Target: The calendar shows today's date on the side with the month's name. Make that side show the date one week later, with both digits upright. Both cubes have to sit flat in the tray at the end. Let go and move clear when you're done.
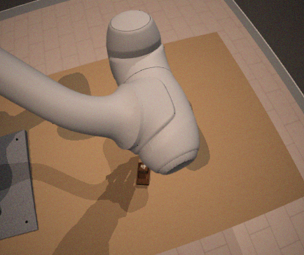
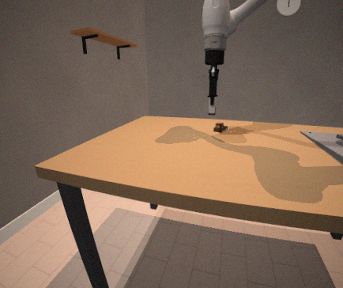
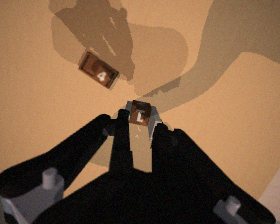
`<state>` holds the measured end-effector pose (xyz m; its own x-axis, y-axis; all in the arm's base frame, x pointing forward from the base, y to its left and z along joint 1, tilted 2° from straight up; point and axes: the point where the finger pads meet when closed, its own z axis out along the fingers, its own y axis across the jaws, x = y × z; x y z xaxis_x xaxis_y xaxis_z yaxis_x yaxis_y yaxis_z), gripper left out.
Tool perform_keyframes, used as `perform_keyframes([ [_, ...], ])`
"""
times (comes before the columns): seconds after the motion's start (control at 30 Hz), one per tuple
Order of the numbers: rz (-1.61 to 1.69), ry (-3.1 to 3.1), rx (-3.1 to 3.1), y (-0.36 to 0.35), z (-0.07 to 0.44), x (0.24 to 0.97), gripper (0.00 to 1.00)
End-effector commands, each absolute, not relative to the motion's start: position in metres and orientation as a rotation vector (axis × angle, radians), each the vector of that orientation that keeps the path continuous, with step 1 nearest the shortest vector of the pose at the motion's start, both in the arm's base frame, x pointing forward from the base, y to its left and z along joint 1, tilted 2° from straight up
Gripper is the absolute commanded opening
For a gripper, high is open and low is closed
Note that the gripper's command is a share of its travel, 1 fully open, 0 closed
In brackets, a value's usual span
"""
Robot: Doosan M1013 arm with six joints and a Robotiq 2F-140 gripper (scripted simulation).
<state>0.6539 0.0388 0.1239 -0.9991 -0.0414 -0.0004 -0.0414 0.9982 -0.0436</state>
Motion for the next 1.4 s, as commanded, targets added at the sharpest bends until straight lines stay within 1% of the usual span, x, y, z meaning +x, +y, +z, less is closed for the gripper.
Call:
perform_keyframes([
  [0.0, -0.068, 3.139, -0.065, 0.039, 0.128, 0.654, 0.24],
  [0.43, -0.068, 3.139, -0.016, 0.037, 0.129, 0.653, 0.24],
  [0.83, -0.065, 3.038, 0.748, 0.007, 0.133, 0.645, 0.24],
  [0.93, -0.065, 3.032, 0.772, 0.006, 0.133, 0.644, 0.24],
  [1.0, -0.063, 2.964, 0.991, -0.003, 0.134, 0.641, 0.24],
  [1.37, -0.056, 2.695, 1.568, -0.027, 0.138, 0.633, 0.24],
])
